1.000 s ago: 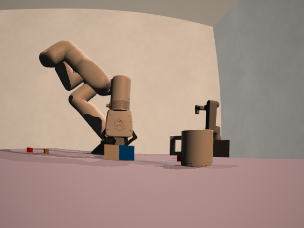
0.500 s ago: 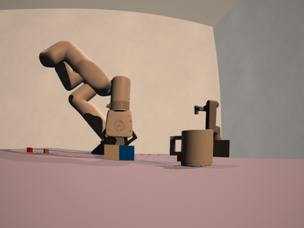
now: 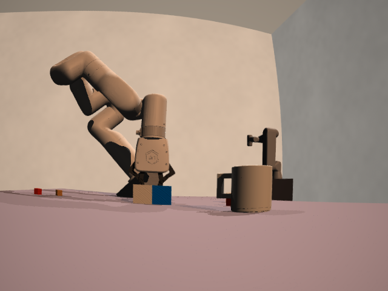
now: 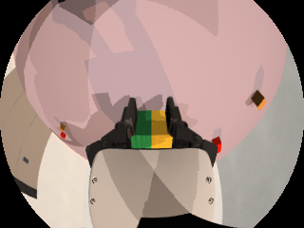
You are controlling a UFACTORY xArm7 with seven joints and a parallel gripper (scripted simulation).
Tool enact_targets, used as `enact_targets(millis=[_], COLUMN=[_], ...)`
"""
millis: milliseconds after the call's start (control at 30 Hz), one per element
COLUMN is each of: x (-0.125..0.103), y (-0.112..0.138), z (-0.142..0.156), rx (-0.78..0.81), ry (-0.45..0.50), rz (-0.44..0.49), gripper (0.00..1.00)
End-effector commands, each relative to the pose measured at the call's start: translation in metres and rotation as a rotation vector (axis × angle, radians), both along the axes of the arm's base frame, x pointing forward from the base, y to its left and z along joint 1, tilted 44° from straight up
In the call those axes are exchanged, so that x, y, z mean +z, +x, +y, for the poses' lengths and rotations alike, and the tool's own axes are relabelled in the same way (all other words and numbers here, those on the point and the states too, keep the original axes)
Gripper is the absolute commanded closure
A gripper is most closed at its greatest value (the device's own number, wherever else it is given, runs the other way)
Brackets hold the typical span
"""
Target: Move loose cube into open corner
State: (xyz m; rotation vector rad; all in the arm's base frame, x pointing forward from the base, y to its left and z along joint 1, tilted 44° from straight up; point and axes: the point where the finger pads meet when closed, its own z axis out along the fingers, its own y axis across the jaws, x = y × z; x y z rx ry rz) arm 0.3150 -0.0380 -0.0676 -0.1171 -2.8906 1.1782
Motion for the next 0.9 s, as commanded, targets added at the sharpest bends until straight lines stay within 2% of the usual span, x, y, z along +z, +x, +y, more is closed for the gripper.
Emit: enact_targets(millis=[0, 867], x=[0.005, 0.051], y=[0.002, 0.004], z=[0.006, 0.051], rx=[0.003, 0.003], ry=[0.002, 0.002], rz=[-0.003, -0.003], gripper=[0.54, 0.54])
